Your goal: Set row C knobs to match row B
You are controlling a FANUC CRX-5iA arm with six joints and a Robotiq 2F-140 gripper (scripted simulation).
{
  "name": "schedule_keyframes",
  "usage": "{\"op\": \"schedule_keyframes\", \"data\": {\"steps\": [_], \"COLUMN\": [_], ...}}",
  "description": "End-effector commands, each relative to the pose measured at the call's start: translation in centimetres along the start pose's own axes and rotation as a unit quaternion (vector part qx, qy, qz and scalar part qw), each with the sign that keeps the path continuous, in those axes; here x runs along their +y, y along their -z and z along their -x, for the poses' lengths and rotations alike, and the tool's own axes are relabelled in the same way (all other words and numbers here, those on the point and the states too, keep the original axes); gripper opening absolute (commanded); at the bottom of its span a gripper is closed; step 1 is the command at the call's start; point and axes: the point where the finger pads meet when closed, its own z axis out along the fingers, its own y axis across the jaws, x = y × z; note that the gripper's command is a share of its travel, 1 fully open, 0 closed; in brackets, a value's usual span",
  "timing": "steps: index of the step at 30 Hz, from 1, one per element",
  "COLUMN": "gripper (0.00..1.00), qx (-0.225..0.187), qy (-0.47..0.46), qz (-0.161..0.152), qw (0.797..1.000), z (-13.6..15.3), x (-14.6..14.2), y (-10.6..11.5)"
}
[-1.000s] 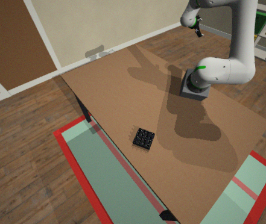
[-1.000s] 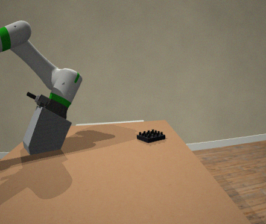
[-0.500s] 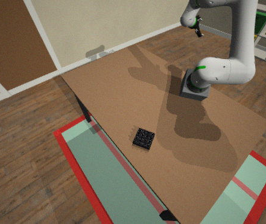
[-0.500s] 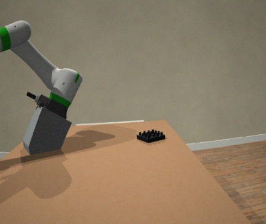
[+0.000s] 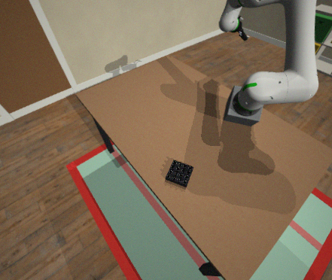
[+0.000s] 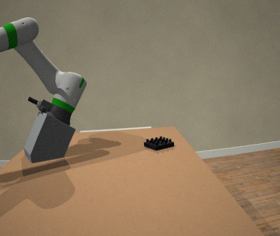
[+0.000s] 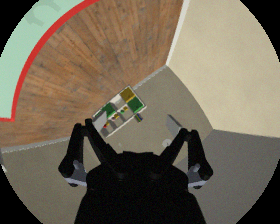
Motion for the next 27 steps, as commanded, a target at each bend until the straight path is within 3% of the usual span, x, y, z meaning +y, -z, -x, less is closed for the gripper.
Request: {"op": "schedule_keyframes", "data": {"steps": [1, 4, 6, 12, 19, 21, 22, 27], "gripper": [1.00, 1.00, 1.00, 1.00, 1.00, 1.00, 1.00, 1.00], "qx": [0.007, 0.009, 0.013, 0.018, 0.018, 0.018, 0.016, 0.011], "qy": [0.053, 0.070, 0.121, 0.210, 0.314, 0.314, 0.352, 0.410], "qz": [0.034, 0.045, 0.078, 0.136, 0.206, 0.206, 0.232, 0.271], "qw": [0.998, 0.997, 0.990, 0.968, 0.927, 0.927, 0.907, 0.871], "z": [-1.4, -1.9, -3.6, -6.9, -11.3, -11.3, -13.0, -15.8], "x": [3.3, 4.3, 7.2, 11.9, 16.7, 16.7, 18.3, 20.3], "y": [2.4, 3.2, 5.8, 10.8, 17.6, 17.6, 20.3, 24.7]}}
